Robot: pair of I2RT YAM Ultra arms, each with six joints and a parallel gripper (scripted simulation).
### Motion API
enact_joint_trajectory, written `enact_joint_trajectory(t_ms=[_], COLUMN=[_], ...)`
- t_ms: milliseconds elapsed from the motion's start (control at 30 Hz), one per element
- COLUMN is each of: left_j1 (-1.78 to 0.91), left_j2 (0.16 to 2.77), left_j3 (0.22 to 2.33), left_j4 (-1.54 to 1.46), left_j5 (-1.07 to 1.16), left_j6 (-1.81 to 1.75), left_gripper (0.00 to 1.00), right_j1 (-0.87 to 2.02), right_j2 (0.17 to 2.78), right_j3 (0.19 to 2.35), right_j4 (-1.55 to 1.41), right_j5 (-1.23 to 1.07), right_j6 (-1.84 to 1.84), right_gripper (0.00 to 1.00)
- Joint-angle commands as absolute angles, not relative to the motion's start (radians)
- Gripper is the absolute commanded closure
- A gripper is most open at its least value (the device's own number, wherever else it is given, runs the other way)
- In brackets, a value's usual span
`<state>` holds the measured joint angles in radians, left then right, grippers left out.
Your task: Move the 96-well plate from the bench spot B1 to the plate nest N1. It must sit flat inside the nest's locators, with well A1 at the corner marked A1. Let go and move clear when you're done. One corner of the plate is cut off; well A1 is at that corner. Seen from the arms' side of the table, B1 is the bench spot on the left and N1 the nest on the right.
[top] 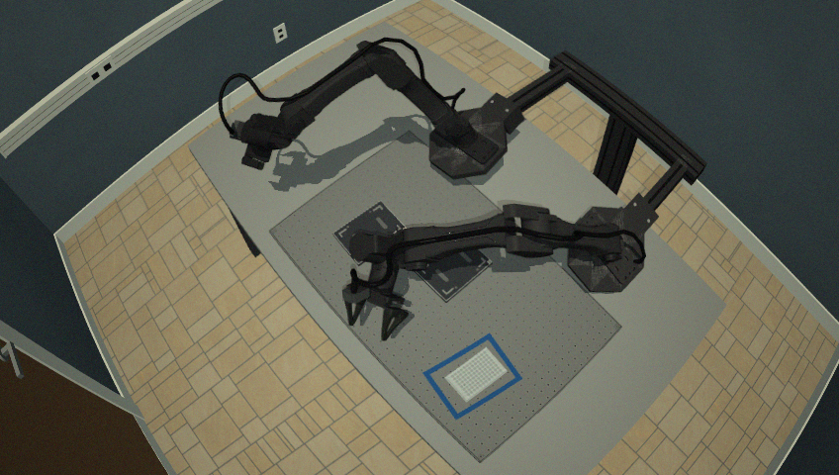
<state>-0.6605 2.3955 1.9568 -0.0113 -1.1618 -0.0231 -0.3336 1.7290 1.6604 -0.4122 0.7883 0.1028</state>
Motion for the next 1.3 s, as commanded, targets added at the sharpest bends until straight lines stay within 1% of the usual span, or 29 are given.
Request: enact_joint_trajectory(t_ms=[0, 400, 467, 567, 733, 967, 1033, 1267], left_j1=[-0.65, -0.539, -0.539, -0.486, -0.402, -0.268, -0.268, -0.171], left_j2=[2.282, 1.885, 1.885, 1.777, 1.643, 1.5, 1.5, 1.434], left_j3=[1.82, 1.326, 1.326, 1.209, 1.072, 0.949, 0.949, 0.9], left_j4=[-0.096, -0.179, -0.179, -0.198, -0.219, -0.266, -0.266, -0.296], left_j5=[-1.075, -0.753, -0.753, -0.63, -0.491, -0.313, -0.313, -0.223], left_j6=[-0.143, -0.22, -0.22, -0.195, -0.157, -0.087, -0.087, -0.04], left_gripper=[0.0, 0.0, 0.0, 0.0, 0.0, 0.0, 0.0, 0.0], right_j1=[-0.21, 0.352, 0.352, 0.518, 0.734, 1.025, 1.025, 1.231], right_j2=[1.637, 1.424, 1.424, 1.365, 1.28, 1.178, 1.178, 1.107], right_j3=[1.562, 1.134, 1.134, 1.011, 0.84, 0.627, 0.627, 0.476], right_j4=[-0.311, -0.099, -0.099, -0.028, 0.055, 0.162, 0.162, 0.232], right_j5=[0.756, 0.664, 0.664, 0.635, 0.599, 0.56, 0.56, 0.542], right_j6=[0.058, -0.046, -0.046, -0.08, -0.122, -0.17, -0.17, -0.201], right_gripper=[0.0, 0.0, 0.0, 0.0, 0.0, 0.0, 0.0, 0.0])
